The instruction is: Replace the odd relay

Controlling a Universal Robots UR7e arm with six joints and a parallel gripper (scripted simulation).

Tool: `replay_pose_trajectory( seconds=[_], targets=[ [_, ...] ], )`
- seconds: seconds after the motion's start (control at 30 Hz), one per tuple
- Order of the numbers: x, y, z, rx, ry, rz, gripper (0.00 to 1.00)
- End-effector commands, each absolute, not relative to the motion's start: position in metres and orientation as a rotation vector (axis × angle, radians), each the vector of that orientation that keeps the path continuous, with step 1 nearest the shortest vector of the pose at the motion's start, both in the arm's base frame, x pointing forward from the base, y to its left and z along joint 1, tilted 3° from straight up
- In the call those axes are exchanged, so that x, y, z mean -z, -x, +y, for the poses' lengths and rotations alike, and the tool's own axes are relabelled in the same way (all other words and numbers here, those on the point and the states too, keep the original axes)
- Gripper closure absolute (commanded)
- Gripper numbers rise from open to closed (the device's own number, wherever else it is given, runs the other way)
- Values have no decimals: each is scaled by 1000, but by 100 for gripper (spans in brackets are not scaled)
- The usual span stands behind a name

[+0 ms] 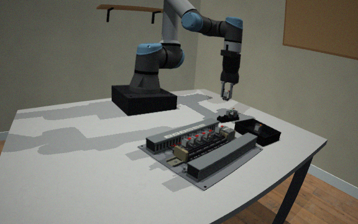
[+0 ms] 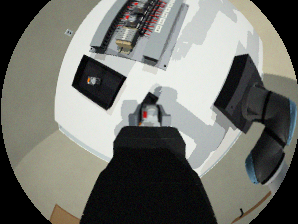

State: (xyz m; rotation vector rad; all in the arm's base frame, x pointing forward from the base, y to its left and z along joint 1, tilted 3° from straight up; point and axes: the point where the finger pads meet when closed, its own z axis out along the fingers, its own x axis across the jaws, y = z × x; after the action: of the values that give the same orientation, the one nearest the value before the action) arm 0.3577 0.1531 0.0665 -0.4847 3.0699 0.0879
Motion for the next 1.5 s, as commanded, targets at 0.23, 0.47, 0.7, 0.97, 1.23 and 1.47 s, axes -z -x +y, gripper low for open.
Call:
replay_pose_trajectory(
  seconds=[0.23,0.47,0.7,0.97,1.23,1.47],
  targets=[
    [-67,-358,153,-85,297,3096,100],
    [-67,-358,153,-87,83,3113,100],
    [-67,-358,153,-87,83,3113,100],
    [-67,-358,153,-87,6,3116,100],
    [-67,-358,153,-87,6,3116,100],
    [-63,-386,100,-87,6,3116,100]
  ],
)
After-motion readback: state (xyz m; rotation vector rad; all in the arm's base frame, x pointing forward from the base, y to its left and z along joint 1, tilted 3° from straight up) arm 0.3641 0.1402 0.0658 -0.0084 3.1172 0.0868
